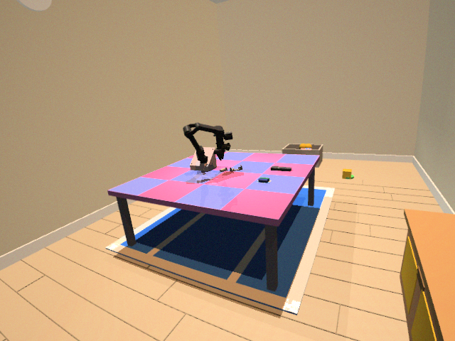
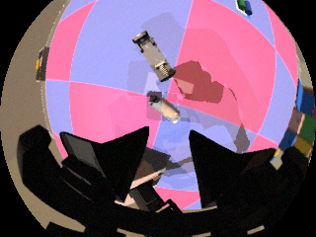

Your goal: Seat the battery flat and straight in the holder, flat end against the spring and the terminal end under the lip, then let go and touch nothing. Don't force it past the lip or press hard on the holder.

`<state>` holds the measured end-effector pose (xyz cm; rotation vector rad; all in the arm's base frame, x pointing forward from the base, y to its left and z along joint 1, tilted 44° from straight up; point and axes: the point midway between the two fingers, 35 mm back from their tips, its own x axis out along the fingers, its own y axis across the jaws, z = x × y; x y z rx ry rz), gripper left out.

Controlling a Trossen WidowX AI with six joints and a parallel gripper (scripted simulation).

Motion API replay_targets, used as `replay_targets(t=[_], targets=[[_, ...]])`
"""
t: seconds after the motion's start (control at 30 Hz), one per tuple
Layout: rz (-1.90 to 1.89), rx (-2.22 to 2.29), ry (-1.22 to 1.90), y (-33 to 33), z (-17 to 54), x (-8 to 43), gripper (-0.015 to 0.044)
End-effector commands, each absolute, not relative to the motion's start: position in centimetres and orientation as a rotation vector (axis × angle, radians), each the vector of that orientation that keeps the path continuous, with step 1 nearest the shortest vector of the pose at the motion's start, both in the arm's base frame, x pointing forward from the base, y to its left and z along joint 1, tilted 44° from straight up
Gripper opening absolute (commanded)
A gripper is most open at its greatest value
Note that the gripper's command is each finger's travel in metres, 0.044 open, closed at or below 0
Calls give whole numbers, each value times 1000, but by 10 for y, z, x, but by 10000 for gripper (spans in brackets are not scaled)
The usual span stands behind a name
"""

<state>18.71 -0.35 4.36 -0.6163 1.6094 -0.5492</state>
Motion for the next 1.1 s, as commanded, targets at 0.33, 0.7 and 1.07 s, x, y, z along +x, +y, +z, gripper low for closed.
replay_targets(t=[0.33,0.7,1.07], targets=[[281,-1324,1843,-26,4,185,235],[281,-1324,1843,-26,4,185,235],[282,-1323,1842,-32,-2,185,235]])
